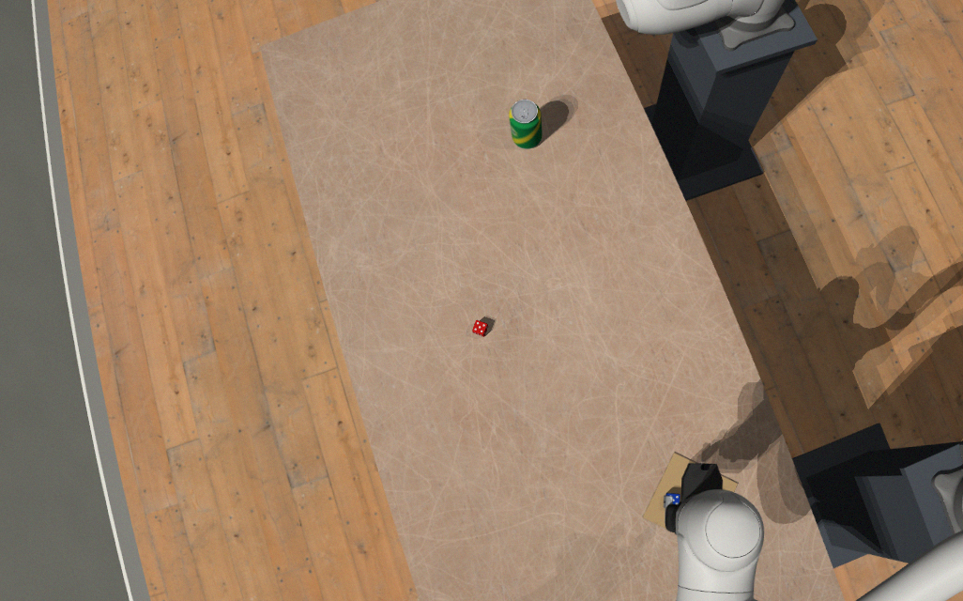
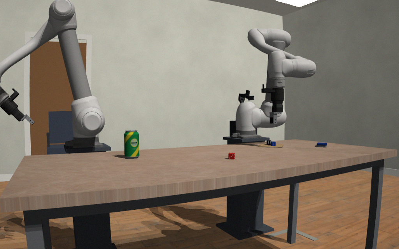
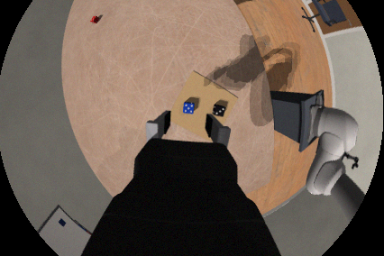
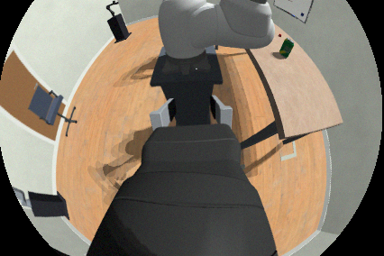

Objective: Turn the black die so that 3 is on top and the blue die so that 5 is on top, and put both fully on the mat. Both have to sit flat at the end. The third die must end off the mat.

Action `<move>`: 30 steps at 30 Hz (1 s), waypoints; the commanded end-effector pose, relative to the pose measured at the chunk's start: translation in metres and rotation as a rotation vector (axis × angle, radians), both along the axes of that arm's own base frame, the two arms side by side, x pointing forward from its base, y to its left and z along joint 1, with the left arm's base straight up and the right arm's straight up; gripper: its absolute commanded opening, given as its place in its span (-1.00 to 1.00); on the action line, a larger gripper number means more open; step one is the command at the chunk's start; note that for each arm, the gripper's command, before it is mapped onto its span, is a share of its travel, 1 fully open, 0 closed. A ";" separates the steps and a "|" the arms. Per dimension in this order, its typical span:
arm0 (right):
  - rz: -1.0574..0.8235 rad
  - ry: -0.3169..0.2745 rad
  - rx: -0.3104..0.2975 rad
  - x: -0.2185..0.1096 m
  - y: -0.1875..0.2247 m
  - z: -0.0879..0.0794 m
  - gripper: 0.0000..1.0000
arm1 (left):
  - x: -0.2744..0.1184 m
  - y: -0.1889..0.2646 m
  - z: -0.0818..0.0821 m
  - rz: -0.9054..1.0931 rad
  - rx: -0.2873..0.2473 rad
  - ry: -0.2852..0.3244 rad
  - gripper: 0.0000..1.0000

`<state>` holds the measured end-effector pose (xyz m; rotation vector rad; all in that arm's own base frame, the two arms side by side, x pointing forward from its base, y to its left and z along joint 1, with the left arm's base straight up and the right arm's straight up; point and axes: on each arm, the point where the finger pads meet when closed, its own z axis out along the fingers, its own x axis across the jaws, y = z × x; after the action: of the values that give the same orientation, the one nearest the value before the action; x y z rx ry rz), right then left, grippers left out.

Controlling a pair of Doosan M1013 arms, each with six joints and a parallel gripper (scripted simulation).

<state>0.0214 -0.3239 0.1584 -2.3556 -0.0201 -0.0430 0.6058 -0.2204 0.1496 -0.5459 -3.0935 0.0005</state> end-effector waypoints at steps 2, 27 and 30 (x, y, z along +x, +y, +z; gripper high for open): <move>0.000 0.000 -0.001 0.000 0.000 0.000 1.00 | 0.000 0.000 0.018 0.000 0.000 0.000 1.00; 0.000 0.000 -0.001 0.000 0.000 0.000 1.00 | 0.000 0.000 0.050 0.000 0.000 0.000 1.00; 0.000 0.000 -0.001 0.000 0.000 0.000 1.00 | 0.000 0.000 0.050 0.000 0.000 0.000 1.00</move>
<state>0.0214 -0.3239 0.1584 -2.3556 -0.0201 -0.0430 0.6058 -0.2204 0.1993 -0.5457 -3.0925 0.0003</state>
